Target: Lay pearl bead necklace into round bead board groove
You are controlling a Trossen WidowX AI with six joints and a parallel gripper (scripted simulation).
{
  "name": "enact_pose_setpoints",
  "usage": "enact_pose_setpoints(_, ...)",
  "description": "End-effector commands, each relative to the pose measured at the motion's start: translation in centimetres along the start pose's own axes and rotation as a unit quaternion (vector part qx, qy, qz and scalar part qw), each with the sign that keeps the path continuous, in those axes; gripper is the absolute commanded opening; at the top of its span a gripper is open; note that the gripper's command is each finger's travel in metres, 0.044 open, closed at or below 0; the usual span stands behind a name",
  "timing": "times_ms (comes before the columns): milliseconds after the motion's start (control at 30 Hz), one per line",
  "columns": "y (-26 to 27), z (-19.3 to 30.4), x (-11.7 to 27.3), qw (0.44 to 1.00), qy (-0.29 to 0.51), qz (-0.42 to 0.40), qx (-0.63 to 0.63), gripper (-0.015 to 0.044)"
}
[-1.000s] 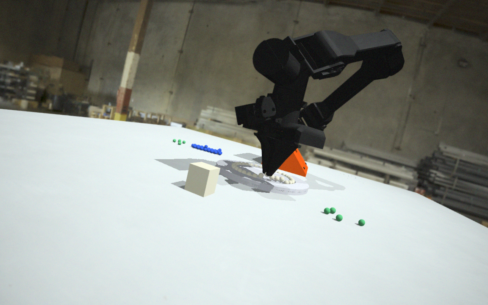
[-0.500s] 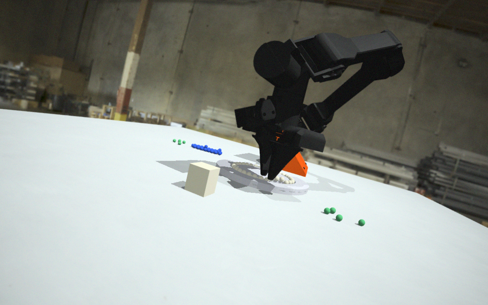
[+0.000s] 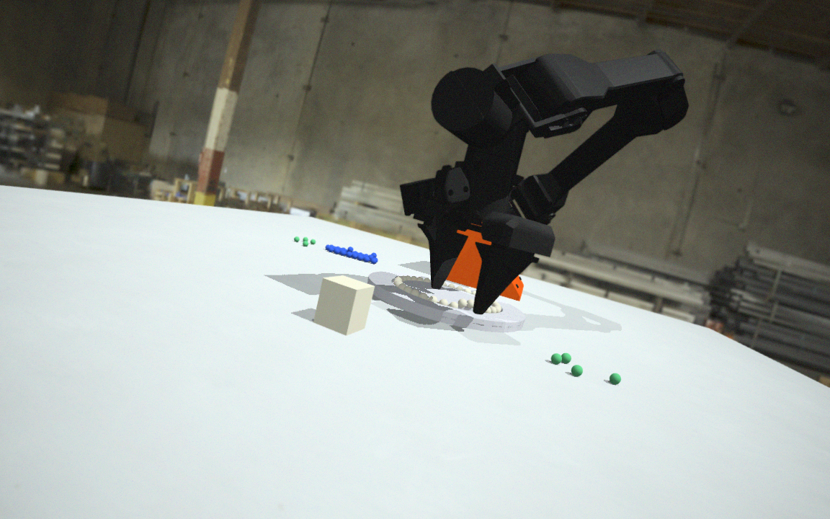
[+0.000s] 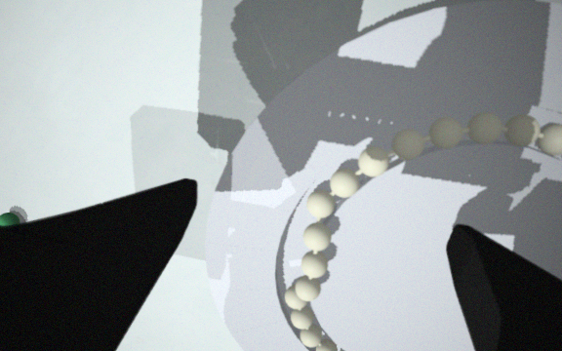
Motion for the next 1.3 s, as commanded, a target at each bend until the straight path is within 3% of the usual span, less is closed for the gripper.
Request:
enact_pose_setpoints(0,-0.1,0.0,0.3,1.000,-0.001,-0.003,0.000,0.0440)
enact_pose_setpoints(433,-0.1,0.0,0.3,1.000,-0.001,-0.003,0.000,0.0440)
enact_pose_setpoints(667,0.1,1.0,3.4,0.999,-0.001,-0.002,0.038,0.0256)
enact_pose_setpoints(833,0.1,1.0,3.4,0.999,-0.001,-0.002,0.039,0.0125)
enact_pose_setpoints(1267,0.2,0.9,2.0,0.999,-0.003,-0.004,0.039,0.0120)
Point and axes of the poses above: the point midway between the two fingers, 35 mm back from their tips, its own x axis back along the fingers, its own y axis across the jaws, z = x × y, the point moved 9 cm from there along x, back along the fingers, and after that the axes turned 12 degrees about x, right-handed, at the moved point
